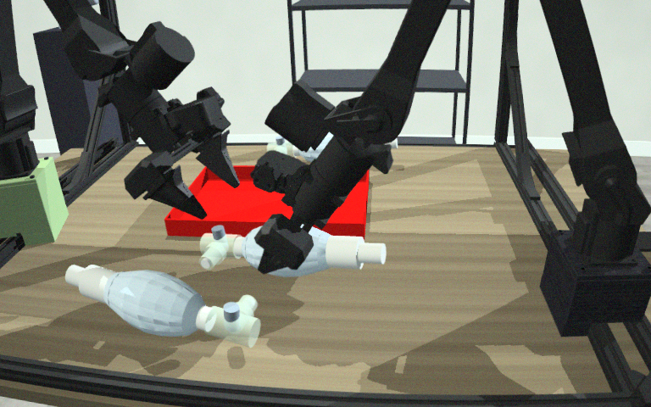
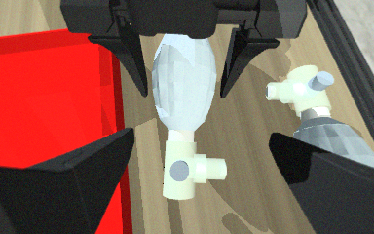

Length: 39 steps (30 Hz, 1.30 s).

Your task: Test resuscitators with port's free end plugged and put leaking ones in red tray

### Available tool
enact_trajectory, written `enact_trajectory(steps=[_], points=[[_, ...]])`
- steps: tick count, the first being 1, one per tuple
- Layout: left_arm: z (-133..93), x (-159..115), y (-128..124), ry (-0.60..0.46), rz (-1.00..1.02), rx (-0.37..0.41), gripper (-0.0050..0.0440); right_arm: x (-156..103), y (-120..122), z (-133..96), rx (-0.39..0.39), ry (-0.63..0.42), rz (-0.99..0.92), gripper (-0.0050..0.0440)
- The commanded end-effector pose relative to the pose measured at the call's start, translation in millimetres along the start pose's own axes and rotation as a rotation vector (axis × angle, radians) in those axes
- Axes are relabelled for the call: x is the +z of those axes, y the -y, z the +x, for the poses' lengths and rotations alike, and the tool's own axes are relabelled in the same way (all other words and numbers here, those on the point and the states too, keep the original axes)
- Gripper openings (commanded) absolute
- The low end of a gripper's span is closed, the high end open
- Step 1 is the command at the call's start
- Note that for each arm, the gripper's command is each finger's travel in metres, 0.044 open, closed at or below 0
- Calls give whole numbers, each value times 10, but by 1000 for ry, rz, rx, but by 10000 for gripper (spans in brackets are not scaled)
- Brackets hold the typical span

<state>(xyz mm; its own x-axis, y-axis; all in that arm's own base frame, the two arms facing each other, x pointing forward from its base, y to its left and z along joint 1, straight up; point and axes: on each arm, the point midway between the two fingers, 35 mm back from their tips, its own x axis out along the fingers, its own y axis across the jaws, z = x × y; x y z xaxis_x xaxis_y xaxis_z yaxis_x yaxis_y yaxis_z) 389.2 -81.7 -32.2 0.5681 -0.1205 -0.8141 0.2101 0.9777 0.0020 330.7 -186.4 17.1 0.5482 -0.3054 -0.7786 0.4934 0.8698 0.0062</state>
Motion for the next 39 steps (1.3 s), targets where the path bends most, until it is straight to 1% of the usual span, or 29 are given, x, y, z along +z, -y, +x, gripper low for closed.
enact_trajectory(steps=[1, 8, 14, 15, 19, 25, 31, 32, 33, 39], points=[[0, 6, -1, 1, 2, -1, 440, 312, -7, -293, 2, 118, -2, 440], [0, 6, -1, 1, 2, -1, 440, 843, -13, -1049, 3, 373, -3, 440], [0, 6, -1, 1, 2, -1, 440, 843, -13, -1049, 3, 373, -3, 440], [2, 0, 1, 0, 2, -2, 440, 939, -19, -1153, 3, 414, -3, 440], [2, 0, 1, 0, 2, -2, 440, 1116, -20, -1641, 3, 556, -3, 440], [2, 0, 1, 0, 2, -2, 440, 1246, -23, -2393, 4, 770, -4, 440], [2, 0, 1, 0, 2, -2, 440, 1246, -23, -2393, 4, 770, -4, 440], [3, 1, 2, 0, 1, -2, 440, 1204, 18, -2345, -9, 732, -14, 440], [3, 1, 2, 0, 1, -2, 440, 1100, 67, -2276, -21, 684, -23, 440], [3, 1, 2, 0, 1, -2, 440, 409, 312, -1958, -57, 401, -50, 440]])
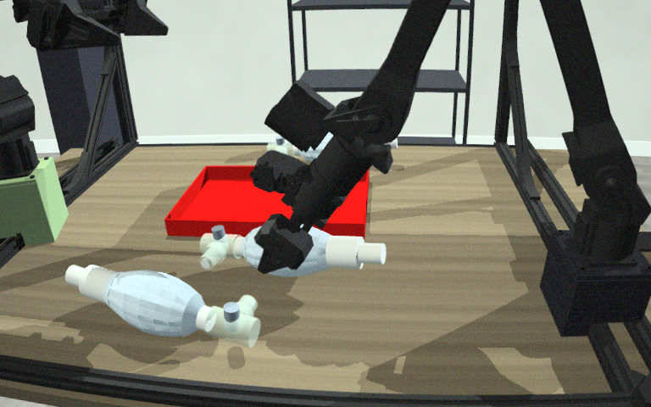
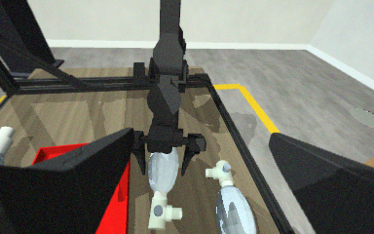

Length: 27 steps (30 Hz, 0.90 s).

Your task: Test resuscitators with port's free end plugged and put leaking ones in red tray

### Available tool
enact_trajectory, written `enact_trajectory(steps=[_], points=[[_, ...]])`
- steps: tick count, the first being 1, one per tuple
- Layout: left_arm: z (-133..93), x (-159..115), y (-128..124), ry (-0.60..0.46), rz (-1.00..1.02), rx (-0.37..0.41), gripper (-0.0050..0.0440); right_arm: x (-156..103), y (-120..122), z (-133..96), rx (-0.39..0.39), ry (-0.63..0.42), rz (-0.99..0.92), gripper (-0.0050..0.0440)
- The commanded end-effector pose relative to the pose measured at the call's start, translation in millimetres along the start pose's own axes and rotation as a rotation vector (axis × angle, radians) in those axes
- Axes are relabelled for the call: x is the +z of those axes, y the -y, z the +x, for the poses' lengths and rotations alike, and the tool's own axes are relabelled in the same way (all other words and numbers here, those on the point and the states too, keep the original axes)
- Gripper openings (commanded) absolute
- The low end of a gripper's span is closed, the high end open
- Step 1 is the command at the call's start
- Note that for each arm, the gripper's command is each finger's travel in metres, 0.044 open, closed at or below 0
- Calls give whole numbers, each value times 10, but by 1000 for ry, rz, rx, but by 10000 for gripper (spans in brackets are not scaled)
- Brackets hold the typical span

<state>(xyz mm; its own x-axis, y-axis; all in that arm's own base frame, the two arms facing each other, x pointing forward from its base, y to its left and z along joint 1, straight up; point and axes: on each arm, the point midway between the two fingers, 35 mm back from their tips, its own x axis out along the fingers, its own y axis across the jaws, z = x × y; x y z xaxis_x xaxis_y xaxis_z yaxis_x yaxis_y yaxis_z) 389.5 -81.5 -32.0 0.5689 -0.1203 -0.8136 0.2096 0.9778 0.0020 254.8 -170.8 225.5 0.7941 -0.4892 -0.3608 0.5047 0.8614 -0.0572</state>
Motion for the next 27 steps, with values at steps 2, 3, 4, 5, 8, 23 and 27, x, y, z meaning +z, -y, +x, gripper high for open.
enact_trajectory(steps=[2, 3, 4, 5, 8, 23, 27], points=[[3, -3, 4, -1, 1, -3, 440, -604, 115, -109, 0, -214, -11, 440], [3, -3, 4, -1, 1, -3, 440, -728, 132, -147, 3, -260, -10, 440], [3, -3, 4, -1, 1, -3, 440, -728, 132, -147, 3, -260, -10, 440], [3, -3, 4, -1, 1, -3, 440, -728, 132, -147, 3, -260, -10, 440], [3, -3, 4, -1, 1, -3, 440, -728, 132, -147, 3, -260, -10, 440], [5, -6, 5, -2, 1, -4, 440, -1506, 142, -505, 50, -550, 43, 440], [3, -8, 1, -3, 2, -2, 440, -1460, 152, -485, 45, -537, 40, 440]])
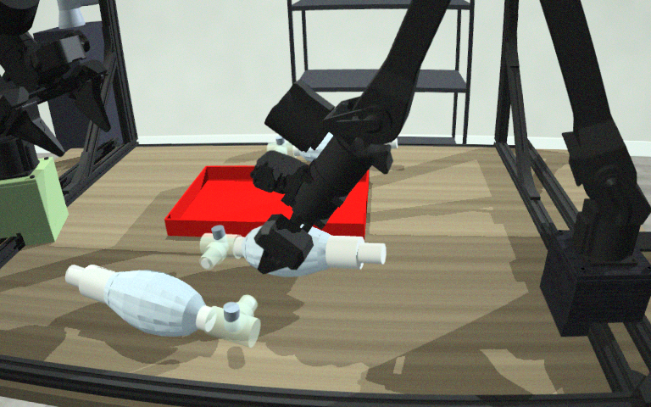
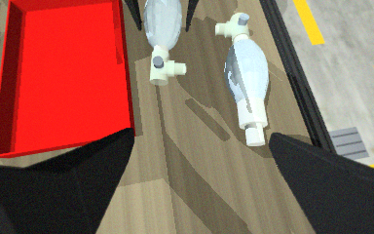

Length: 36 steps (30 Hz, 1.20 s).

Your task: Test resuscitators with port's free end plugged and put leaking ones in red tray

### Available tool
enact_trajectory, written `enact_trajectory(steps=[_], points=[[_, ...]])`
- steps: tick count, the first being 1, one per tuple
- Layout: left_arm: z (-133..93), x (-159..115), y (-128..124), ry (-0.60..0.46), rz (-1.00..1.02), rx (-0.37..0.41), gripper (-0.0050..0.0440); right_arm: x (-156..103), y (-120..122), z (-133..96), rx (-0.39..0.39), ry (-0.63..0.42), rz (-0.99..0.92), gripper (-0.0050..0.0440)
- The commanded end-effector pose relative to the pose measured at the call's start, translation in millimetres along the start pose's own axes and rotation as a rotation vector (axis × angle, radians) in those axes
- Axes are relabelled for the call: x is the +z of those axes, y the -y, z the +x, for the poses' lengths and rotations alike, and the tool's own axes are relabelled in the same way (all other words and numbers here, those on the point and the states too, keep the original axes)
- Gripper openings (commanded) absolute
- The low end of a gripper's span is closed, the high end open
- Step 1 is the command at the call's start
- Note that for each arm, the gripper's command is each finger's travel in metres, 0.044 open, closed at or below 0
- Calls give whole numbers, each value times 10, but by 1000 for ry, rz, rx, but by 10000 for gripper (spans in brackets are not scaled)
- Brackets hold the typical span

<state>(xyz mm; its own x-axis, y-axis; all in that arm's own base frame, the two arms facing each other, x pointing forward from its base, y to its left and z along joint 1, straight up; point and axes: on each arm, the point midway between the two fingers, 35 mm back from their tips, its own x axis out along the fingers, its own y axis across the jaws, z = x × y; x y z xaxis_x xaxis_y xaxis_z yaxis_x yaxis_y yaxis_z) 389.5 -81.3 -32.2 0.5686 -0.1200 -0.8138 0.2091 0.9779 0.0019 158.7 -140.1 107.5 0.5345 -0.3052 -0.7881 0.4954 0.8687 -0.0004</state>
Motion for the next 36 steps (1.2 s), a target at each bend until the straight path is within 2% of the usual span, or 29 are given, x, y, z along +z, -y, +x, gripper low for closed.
enact_trajectory(steps=[1, 33, 34, 36], points=[[2, -7, 3, -3, 3, -2, 440, 6, -1, 0, 1, 1, 1, 440], [1, 0, 0, -1, 2, -1, 440, 5, -2, -2, 1, 1, 0, 440], [-567, 403, -1, -1, 2, -1, 440, 3, -3, 0, 1, 0, 0, 440], [-688, 483, -2, -1, 2, -1, 440, 3, -3, 0, 1, 0, 0, 440]])
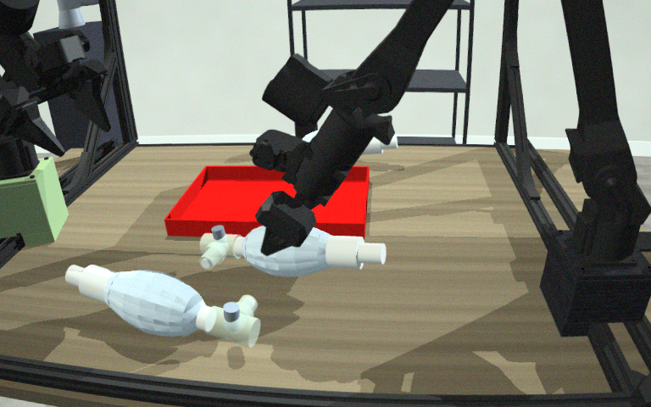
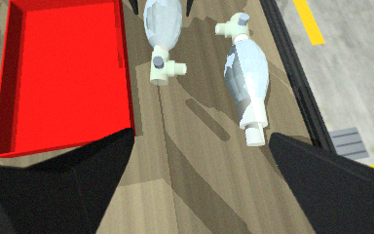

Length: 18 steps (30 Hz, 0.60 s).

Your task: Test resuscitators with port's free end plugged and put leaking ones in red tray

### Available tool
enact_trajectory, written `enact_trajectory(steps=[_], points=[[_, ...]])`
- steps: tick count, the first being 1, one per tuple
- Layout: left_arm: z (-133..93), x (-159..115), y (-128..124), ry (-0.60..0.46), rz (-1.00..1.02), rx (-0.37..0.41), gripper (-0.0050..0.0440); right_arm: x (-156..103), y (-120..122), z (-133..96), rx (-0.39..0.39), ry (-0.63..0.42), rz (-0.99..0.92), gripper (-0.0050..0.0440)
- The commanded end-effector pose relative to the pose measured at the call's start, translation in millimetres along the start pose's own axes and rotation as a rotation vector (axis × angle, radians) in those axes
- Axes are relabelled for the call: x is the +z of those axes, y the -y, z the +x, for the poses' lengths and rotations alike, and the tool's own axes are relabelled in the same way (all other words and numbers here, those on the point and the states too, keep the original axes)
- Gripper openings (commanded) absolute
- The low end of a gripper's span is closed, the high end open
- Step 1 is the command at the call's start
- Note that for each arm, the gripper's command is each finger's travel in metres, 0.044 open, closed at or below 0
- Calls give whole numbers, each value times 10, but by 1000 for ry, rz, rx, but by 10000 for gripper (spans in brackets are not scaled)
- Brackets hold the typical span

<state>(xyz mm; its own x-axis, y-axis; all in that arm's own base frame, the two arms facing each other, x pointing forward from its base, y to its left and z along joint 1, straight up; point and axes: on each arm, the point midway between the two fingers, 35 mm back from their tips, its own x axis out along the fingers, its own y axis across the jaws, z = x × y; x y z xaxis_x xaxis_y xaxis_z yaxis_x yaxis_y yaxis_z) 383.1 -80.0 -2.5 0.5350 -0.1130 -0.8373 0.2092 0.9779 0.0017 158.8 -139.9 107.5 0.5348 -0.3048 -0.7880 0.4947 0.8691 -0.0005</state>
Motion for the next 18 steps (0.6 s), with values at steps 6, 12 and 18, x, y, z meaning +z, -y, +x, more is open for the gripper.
enact_trajectory(steps=[6, 12, 18], points=[[-468, 381, -2, 40, 2, -1, 440, 2, -1, 0, 1, 0, 0, 440], [-468, 381, -2, 40, 2, -1, 440, 2, -1, 0, 1, 0, 0, 440], [-980, 203, 194, 32, 2, -2, 440, -1, -2, 1, 1, -1, 2, 440]])
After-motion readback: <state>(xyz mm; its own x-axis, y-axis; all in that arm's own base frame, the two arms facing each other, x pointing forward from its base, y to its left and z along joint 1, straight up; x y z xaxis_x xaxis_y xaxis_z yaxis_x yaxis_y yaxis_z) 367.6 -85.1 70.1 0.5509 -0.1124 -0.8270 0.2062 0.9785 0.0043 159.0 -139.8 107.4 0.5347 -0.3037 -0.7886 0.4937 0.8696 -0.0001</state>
